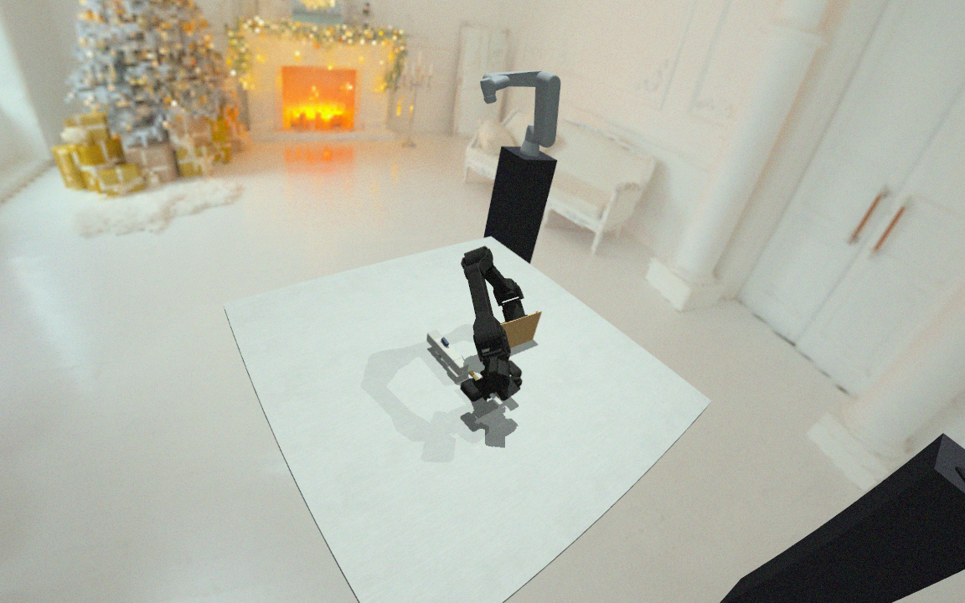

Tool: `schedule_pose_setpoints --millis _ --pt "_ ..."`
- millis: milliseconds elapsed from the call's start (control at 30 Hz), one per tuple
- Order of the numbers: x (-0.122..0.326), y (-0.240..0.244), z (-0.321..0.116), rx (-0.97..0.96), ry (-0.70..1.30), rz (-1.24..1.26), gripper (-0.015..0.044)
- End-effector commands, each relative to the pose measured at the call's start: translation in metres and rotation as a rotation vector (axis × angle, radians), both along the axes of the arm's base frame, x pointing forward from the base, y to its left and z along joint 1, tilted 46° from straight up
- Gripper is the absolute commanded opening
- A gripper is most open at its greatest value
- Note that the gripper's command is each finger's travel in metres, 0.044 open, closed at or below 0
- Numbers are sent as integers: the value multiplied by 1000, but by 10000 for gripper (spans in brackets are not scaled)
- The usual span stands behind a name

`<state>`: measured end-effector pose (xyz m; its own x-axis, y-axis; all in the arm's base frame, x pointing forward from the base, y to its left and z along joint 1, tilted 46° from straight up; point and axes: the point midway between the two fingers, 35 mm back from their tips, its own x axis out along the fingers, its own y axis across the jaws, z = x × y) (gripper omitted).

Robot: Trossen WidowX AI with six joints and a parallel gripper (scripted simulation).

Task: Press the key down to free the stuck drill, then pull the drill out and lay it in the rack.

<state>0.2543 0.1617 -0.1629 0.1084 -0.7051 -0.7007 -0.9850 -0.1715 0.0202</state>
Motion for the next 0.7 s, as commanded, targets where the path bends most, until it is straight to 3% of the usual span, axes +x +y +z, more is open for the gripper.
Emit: schedule_pose_setpoints --millis 0,667 --pt "0 2 2 6 -4 -7 0" --pt "-2 8 10 6 -3 -7 0"
